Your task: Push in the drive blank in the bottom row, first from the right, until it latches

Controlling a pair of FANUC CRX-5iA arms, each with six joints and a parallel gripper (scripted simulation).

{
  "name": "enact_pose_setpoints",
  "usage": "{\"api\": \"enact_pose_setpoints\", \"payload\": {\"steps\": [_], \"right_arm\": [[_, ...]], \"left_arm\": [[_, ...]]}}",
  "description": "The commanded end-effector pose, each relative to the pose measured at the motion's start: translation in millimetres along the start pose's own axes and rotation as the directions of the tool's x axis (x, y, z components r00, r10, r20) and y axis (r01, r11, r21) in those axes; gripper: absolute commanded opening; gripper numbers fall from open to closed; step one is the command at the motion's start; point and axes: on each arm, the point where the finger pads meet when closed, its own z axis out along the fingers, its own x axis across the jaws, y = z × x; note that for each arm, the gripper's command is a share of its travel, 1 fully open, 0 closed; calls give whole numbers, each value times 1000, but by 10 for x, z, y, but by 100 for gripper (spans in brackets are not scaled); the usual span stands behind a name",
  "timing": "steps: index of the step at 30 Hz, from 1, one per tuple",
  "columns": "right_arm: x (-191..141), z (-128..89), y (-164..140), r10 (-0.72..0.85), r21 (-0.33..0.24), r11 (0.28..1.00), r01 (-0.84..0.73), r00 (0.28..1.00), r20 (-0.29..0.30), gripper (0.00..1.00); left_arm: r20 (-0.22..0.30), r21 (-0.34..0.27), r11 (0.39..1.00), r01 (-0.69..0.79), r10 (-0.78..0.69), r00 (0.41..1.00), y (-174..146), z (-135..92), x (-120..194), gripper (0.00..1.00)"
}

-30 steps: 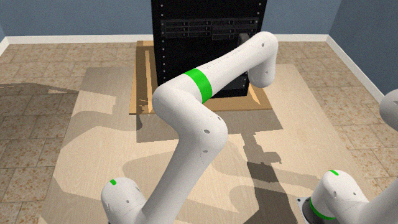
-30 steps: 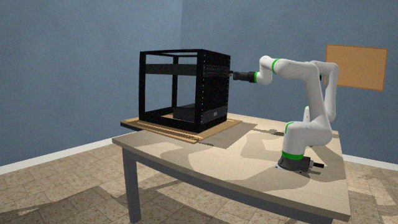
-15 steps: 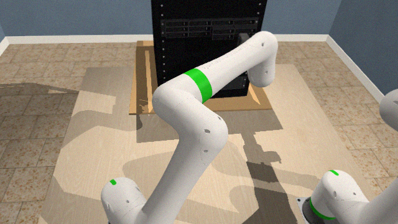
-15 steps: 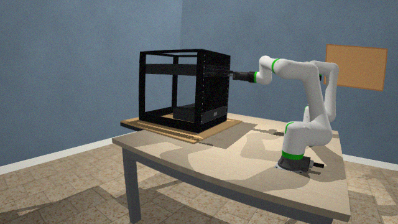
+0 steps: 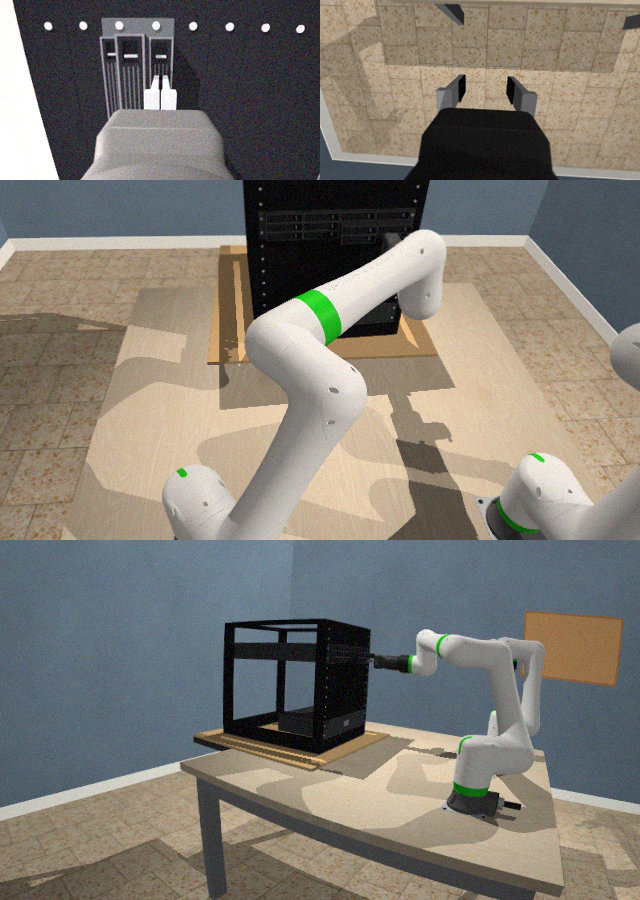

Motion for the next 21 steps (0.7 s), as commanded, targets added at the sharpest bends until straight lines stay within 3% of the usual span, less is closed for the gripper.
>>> {"api": "enact_pose_setpoints", "payload": {"steps": [1,21], "right_arm": [[-1,-9,2,0,-2,1000,0,1000,0,100],[-1,-9,2,0,-2,1000,0,1000,0,100]], "left_arm": [[2,0,1000,2,-2,1000,3,14,-21,0],[2,0,1000,2,-2,1000,3,44,-21,0]]}}
